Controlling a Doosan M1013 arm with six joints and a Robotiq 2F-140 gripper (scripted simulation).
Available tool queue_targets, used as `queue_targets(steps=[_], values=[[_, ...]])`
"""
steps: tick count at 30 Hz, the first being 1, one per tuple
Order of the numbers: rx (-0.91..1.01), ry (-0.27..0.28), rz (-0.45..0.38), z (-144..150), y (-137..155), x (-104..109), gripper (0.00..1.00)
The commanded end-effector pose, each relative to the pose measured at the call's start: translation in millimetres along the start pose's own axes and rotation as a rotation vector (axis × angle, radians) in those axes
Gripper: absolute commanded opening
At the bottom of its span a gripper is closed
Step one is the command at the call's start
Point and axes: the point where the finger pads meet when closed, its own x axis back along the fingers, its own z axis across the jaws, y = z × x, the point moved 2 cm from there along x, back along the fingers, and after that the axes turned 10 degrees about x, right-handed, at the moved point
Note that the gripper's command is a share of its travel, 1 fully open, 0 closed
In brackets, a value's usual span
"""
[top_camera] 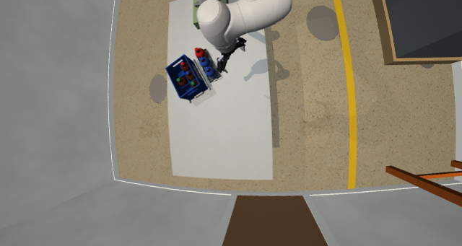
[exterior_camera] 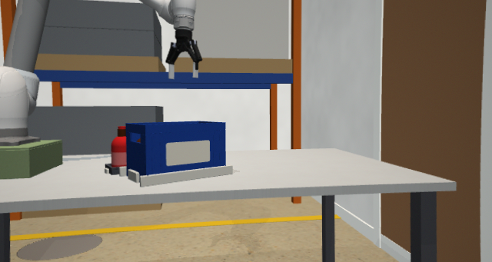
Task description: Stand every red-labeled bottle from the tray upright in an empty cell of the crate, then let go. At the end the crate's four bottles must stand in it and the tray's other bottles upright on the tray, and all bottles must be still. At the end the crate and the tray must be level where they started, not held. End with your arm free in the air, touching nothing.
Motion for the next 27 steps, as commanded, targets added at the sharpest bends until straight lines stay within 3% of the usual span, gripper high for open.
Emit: queue_targets(steps=[1, 19, 22, 26, 27], values=[[0.0, 0.0, 0.0, 0.0, 0.0, 0.1, 1.0], [-0.006, 0.0, 0.0, 1.9, 1.4, -0.5, 1.0], [-0.074, 0.0, 0.003, 23.9, 17.9, -7.1, 1.0], [-0.24, 0.001, 0.008, 74.7, 62.3, -23.5, 1.0], [-0.24, 0.001, 0.008, 74.7, 62.3, -23.5, 1.0]])
